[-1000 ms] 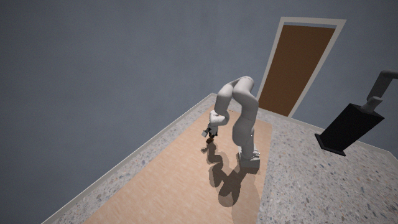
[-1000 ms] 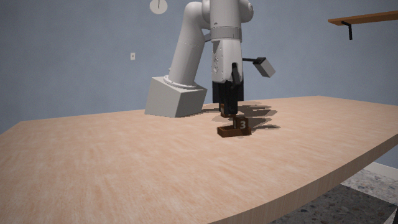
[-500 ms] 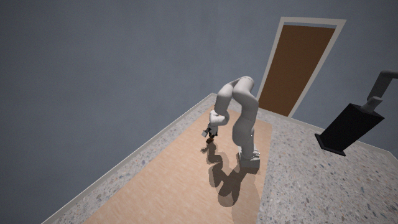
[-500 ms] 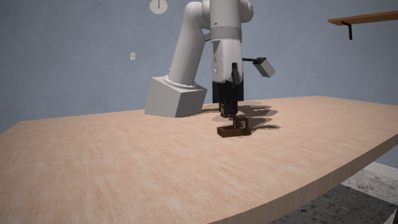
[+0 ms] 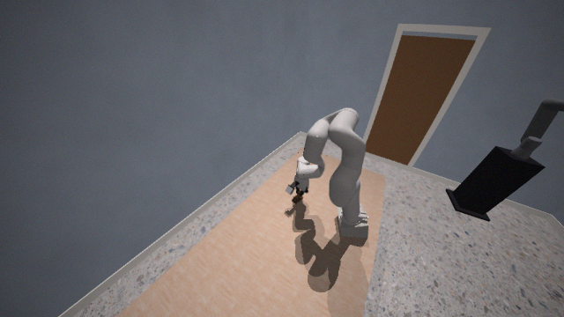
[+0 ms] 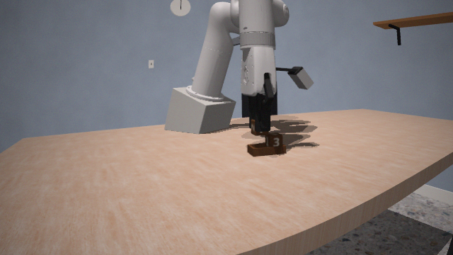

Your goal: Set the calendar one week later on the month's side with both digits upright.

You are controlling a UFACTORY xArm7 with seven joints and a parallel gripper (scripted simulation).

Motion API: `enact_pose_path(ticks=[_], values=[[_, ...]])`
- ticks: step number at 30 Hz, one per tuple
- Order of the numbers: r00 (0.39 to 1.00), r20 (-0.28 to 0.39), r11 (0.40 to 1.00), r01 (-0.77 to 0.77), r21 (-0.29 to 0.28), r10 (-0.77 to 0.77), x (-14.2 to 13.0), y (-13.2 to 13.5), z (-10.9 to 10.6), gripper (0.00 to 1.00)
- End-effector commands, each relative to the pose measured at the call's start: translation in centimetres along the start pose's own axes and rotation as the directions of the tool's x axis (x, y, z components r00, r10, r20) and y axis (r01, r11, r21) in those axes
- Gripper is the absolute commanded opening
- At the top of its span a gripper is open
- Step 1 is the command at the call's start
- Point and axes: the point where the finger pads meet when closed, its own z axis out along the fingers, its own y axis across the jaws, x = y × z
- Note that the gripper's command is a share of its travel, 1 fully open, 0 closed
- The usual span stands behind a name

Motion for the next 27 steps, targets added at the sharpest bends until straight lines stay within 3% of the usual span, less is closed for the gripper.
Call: enact_pose_path(ticks=[1,27], values=[[1.000,0.000,1.000,0.000,-0.003,0.000,0.0,0.1,0.3,0.27],[1.000,0.000,1.000,0.000,-0.003,0.000,0.0,0.1,1.9,0.27]])
